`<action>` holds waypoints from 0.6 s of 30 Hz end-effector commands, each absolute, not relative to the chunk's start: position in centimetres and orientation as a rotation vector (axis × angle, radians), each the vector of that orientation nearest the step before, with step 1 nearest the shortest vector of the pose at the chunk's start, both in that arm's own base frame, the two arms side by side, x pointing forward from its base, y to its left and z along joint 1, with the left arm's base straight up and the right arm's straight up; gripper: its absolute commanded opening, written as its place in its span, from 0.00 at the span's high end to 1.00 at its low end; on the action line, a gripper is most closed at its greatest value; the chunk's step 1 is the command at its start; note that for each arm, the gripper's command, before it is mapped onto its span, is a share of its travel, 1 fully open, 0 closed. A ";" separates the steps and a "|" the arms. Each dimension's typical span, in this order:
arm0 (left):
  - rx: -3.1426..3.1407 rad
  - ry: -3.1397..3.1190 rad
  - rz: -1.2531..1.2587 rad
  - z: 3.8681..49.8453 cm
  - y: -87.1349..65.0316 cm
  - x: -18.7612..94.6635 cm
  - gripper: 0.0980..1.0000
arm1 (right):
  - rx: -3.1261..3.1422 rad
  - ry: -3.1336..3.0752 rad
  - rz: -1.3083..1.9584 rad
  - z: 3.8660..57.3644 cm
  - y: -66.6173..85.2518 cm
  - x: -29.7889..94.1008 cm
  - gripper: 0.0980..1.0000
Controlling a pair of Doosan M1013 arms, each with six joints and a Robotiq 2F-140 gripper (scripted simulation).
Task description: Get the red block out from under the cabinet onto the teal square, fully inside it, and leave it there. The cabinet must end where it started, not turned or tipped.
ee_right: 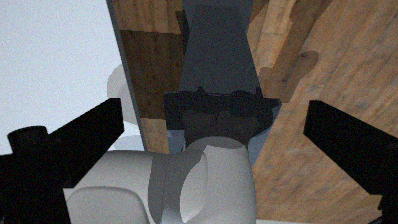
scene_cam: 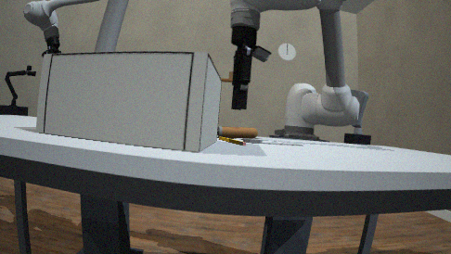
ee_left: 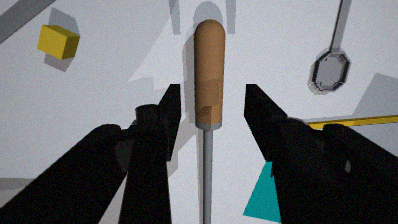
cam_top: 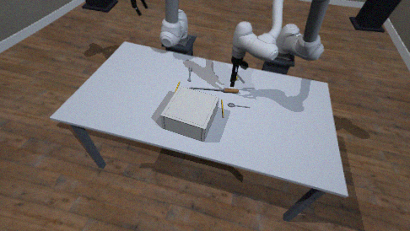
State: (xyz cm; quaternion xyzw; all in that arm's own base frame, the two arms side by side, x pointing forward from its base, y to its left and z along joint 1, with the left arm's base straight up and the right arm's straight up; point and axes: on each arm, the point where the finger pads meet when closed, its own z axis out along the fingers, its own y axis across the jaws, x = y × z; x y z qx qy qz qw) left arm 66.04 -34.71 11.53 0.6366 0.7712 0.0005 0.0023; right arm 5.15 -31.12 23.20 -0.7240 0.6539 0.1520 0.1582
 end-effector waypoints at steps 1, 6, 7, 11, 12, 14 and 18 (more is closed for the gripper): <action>2.001 2.423 -0.001 9.8 -34.5 65.9 0.66 | -2.074 1.880 0.437 23.3 -31.0 4.8 0.00; 2.001 2.423 -0.001 8.9 -34.5 65.9 0.66 | -2.074 1.880 0.437 23.3 -31.0 4.8 0.00; 2.001 2.423 -0.001 8.9 -34.5 65.9 0.66 | -2.074 1.880 0.437 23.3 -31.0 4.8 0.00; 2.001 2.423 -0.001 8.6 -34.5 65.9 0.66 | -2.074 1.880 0.437 23.3 -31.0 4.8 0.00; 2.001 2.423 -0.001 8.5 -34.5 65.9 0.66 | -2.074 1.880 0.437 23.3 -31.0 4.8 0.00; 2.001 2.423 -0.001 8.4 -34.5 65.9 0.66 | -2.074 1.880 0.437 23.3 -31.0 4.8 0.00; 2.002 2.423 -0.001 8.4 -34.5 65.9 0.66 | -2.074 1.880 0.437 23.3 -31.0 4.8 0.00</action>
